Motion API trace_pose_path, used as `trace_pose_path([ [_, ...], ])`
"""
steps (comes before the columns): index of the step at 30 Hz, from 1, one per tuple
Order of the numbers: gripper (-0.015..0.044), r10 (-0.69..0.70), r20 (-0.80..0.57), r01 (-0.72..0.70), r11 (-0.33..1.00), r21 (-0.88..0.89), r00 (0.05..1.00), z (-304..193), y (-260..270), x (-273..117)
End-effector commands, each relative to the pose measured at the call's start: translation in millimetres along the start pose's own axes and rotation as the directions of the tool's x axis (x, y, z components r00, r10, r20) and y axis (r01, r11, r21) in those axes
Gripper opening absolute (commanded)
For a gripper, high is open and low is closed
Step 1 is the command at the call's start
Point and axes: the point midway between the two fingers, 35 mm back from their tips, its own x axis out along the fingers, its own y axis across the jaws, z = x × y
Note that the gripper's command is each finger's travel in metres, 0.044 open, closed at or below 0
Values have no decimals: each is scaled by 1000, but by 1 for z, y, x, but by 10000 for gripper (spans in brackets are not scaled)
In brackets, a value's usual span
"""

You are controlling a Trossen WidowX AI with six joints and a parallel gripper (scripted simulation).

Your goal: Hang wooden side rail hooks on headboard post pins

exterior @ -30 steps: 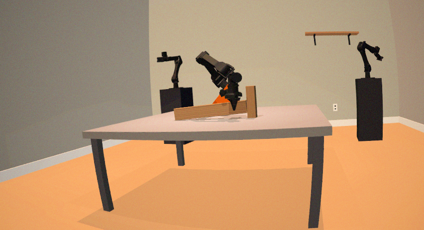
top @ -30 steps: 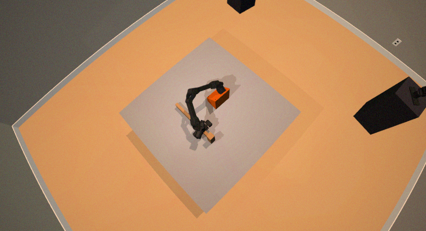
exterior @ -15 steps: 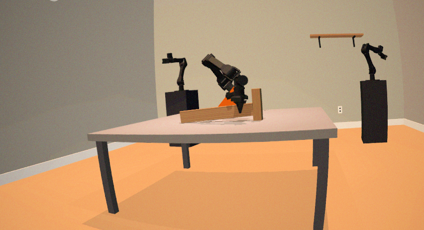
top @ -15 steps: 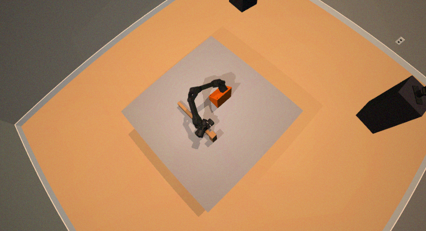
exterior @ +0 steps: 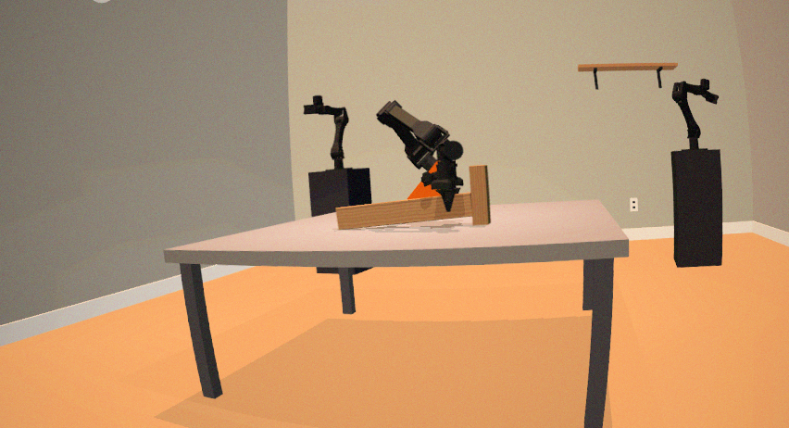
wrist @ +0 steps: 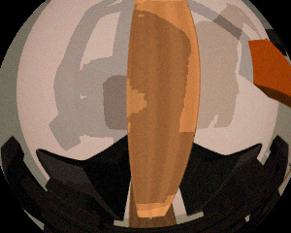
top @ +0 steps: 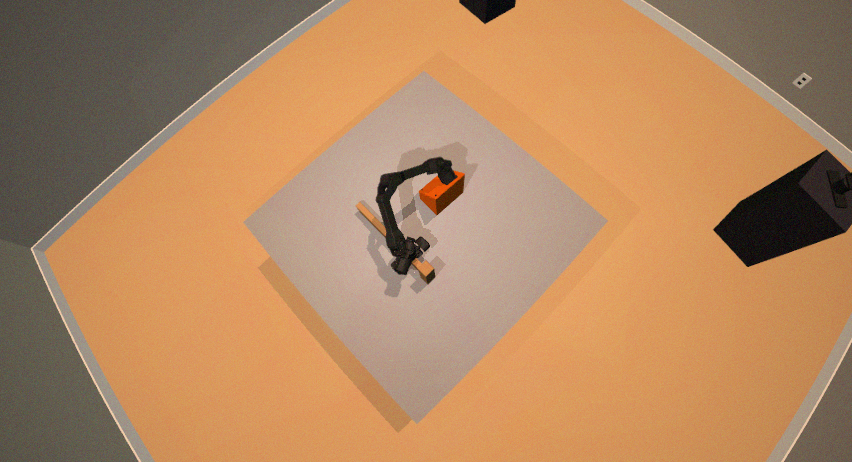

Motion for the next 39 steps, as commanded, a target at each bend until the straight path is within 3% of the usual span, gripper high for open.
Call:
trace_pose_path([
  [1, 0, 6, -7, -6, 1000, -4, 1000, -3, 1, -2],
  [39, 0, 6, -7, -6, 1000, -4, 1000, -3, 1, 5],
])
